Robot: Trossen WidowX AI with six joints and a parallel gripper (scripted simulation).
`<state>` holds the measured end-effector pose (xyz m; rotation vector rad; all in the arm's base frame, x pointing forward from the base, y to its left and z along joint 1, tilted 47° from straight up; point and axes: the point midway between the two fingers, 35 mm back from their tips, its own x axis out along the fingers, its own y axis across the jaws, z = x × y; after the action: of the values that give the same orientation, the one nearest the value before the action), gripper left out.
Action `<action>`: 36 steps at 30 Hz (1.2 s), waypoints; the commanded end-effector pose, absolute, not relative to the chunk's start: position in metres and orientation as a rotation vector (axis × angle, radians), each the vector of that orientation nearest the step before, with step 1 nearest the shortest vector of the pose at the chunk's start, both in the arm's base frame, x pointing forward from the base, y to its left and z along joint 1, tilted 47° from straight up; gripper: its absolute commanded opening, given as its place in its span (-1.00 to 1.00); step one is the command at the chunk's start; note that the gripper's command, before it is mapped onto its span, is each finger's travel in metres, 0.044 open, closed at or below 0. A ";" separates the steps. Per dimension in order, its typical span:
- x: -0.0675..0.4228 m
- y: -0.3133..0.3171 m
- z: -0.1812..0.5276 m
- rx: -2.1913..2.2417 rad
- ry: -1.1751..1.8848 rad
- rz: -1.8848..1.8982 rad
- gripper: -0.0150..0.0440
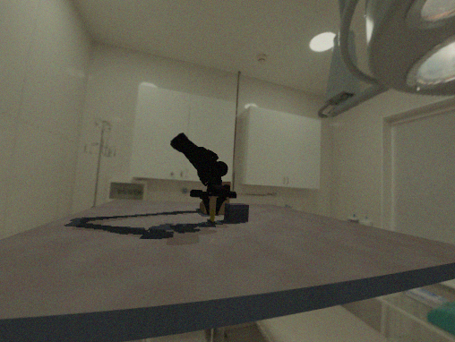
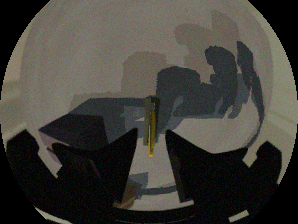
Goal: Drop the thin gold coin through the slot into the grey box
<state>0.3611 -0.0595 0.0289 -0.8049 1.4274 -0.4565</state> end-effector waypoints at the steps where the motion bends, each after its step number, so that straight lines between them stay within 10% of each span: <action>1: 0.360 -0.065 0.023 -0.814 1.432 -0.457 0.05; 11: 0.361 -0.075 0.014 -0.816 1.431 -0.459 0.05; 17: 0.361 -0.075 0.014 -0.816 1.431 -0.459 -0.48; 36: 0.361 -0.059 0.027 -0.812 1.432 -0.455 -0.49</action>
<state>0.3579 -0.0658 0.0206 -0.8168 1.4435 -0.4533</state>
